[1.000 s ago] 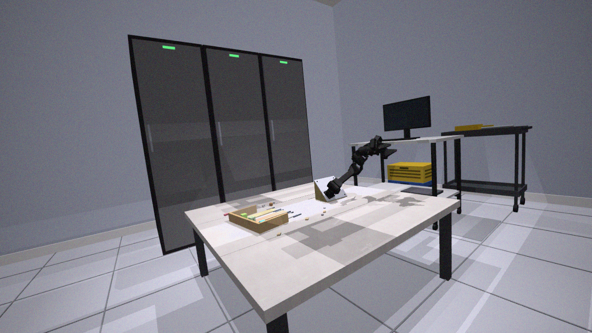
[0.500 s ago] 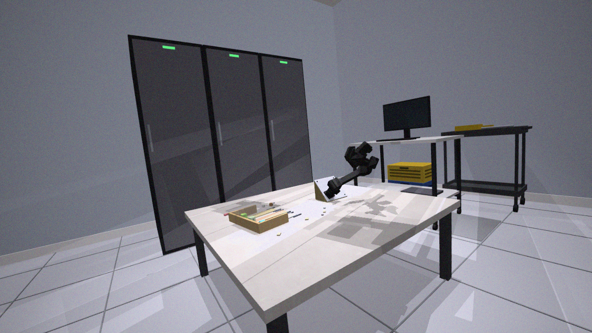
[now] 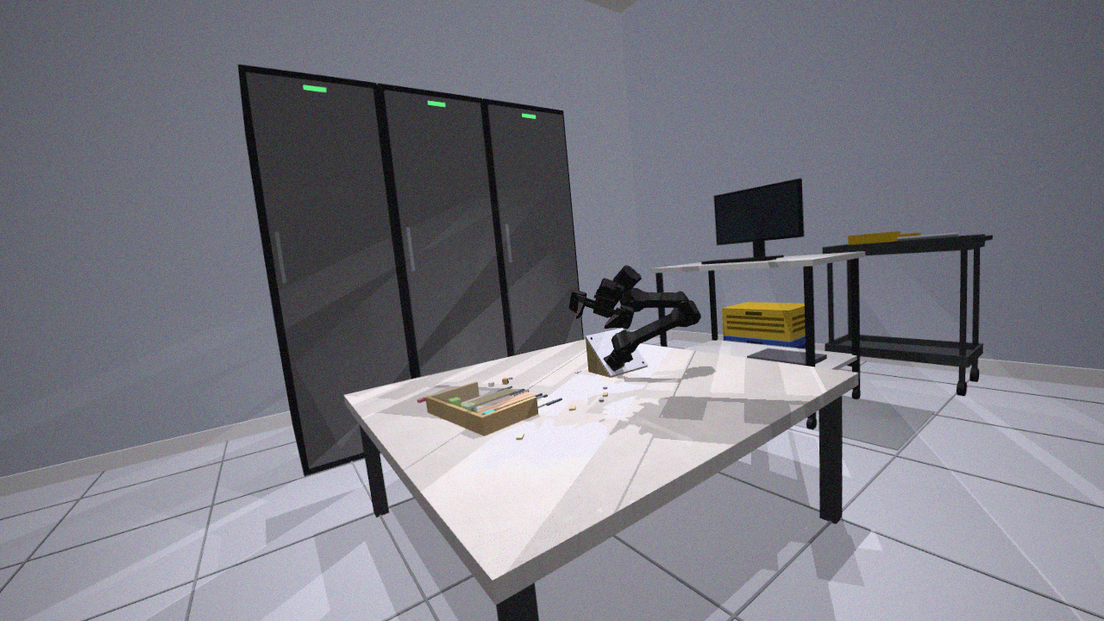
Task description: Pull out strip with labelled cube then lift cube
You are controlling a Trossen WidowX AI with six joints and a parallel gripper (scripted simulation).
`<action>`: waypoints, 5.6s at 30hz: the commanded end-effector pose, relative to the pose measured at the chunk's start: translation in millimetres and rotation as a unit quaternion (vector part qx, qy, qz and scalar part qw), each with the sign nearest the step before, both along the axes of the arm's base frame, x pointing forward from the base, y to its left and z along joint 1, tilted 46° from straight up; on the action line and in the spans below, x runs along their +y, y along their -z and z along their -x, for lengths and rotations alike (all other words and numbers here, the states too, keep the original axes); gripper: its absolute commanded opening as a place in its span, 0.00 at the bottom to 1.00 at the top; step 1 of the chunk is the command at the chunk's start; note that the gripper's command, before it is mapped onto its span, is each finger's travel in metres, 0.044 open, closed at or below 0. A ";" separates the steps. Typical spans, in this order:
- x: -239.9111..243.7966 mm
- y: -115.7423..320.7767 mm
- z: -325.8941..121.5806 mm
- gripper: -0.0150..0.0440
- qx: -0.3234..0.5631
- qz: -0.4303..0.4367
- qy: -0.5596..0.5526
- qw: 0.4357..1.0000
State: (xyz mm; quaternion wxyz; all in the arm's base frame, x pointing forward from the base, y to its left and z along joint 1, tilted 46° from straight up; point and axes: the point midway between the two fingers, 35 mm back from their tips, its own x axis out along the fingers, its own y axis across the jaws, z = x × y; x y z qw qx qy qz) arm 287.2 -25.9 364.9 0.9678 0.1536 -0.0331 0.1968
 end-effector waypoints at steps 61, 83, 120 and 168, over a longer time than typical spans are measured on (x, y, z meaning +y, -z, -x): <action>-105.3 327.8 -72.6 0.25 0.616 -0.028 -0.214 0.758; -80.1 352.9 -80.5 0.25 0.616 -0.028 -0.213 0.758; -56.2 373.7 -84.5 0.25 0.615 -0.029 -0.214 0.758; -53.8 376.8 -86.2 0.25 0.615 -0.029 -0.215 0.758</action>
